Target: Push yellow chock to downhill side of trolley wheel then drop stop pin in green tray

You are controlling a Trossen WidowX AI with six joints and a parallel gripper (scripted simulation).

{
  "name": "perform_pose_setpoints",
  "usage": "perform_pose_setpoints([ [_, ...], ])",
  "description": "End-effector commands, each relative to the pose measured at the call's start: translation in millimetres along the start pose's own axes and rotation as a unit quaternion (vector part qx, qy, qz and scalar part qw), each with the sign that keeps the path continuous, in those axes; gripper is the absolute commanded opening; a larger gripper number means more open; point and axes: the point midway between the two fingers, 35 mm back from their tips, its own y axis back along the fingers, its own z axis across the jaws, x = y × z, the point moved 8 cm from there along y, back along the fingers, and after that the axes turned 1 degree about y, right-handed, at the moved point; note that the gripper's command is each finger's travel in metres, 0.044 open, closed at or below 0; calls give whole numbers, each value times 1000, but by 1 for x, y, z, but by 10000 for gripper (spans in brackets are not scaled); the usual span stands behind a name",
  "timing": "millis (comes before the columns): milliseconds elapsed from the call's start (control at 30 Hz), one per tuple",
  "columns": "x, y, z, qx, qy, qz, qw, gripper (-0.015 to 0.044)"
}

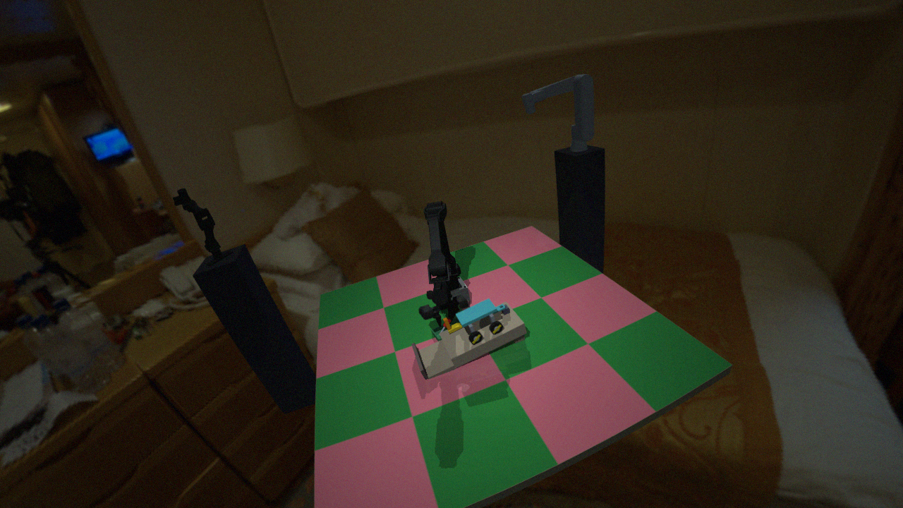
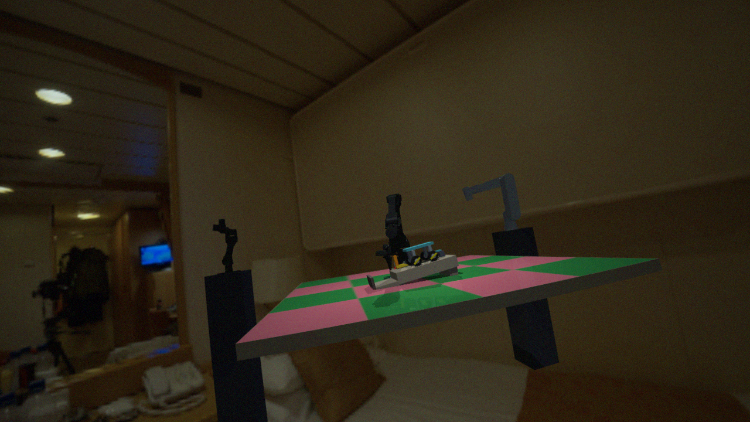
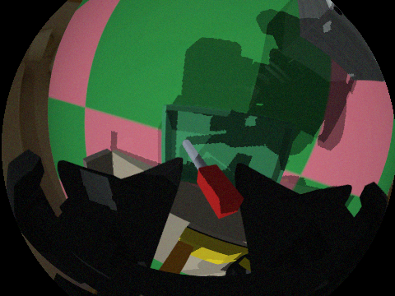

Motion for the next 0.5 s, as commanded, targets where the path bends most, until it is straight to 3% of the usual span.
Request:
perform_pose_setpoints([
  [0, 0, -1, -3, -2, -2, -1, 1000, 190],
  [467, 0, -5, -11, -2, -2, -1, 1000, 190],
])
